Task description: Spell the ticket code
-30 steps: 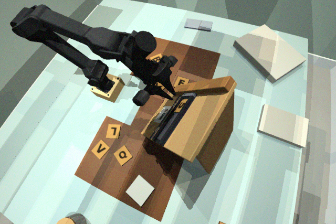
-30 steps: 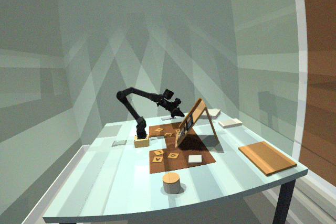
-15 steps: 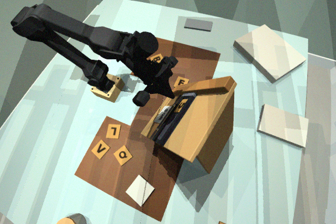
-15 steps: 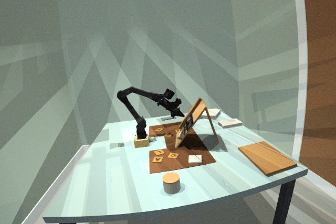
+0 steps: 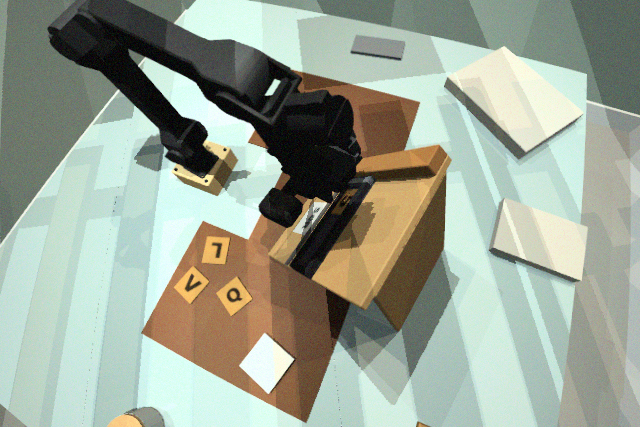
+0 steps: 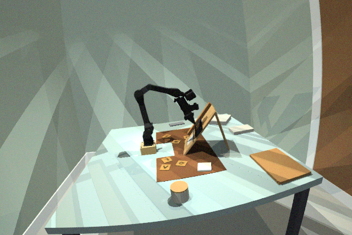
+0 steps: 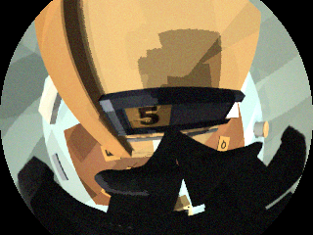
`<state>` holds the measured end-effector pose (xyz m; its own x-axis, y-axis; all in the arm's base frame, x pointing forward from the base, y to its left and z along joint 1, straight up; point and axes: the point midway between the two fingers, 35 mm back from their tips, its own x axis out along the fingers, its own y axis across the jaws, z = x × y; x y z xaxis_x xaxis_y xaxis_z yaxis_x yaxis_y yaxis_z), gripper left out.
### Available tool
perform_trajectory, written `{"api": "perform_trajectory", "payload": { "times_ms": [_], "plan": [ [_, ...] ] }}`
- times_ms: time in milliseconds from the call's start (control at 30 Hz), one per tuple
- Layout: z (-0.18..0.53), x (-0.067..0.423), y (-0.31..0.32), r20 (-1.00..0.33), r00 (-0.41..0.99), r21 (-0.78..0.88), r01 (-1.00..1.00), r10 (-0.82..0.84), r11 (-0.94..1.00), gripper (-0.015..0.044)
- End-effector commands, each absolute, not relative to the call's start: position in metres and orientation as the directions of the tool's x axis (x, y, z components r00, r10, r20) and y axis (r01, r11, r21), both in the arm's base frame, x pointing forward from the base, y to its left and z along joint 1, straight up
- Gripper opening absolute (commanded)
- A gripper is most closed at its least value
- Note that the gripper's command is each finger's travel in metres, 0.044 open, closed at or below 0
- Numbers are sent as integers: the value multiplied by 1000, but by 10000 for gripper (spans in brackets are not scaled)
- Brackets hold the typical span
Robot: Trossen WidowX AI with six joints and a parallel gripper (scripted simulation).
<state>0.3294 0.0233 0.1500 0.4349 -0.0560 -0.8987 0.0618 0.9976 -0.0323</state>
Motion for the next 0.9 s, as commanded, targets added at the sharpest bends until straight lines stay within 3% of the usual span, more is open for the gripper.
{"api": "perform_trajectory", "payload": {
  "times_ms": [0, 867],
  "plan": [
    [155, 333, 8, -976, 219, 3, 71, -12, 997, 0],
    [149, 339, 9, -976, 219, 3, 71, -12, 997, 0]
  ]
}}
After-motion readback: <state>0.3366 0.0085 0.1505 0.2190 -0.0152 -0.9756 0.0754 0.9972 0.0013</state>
